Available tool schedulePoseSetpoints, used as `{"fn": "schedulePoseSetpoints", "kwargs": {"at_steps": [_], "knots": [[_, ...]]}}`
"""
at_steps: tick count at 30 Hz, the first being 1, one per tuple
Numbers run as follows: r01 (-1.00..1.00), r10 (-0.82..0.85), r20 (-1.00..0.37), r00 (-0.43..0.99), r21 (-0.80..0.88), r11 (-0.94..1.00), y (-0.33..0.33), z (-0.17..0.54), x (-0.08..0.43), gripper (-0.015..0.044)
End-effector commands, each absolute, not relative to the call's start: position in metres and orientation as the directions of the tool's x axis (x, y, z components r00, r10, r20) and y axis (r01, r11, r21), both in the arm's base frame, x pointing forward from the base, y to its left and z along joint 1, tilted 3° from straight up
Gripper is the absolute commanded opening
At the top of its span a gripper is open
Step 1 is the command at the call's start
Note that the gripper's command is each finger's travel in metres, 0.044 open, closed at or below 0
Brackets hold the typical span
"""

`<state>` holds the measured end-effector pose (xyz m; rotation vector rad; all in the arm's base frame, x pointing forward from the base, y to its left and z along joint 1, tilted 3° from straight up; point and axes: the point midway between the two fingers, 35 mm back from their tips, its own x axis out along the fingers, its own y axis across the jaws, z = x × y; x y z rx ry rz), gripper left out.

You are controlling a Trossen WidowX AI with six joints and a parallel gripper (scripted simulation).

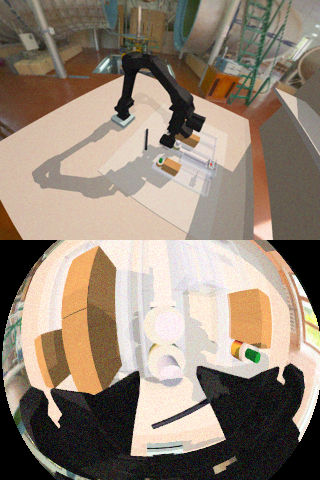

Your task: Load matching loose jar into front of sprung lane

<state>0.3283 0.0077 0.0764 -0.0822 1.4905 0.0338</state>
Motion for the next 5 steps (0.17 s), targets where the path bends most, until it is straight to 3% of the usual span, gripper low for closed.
{"fn": "schedulePoseSetpoints", "kwargs": {"at_steps": [1,5], "knots": [[-0.078,-0.026,-0.997,0.077,-0.032,0.996,0.007,0.076,0.314,0.0278],[-0.078,-0.027,-0.997,0.076,-0.032,0.996,0.005,0.075,0.3,0.0278]]}}
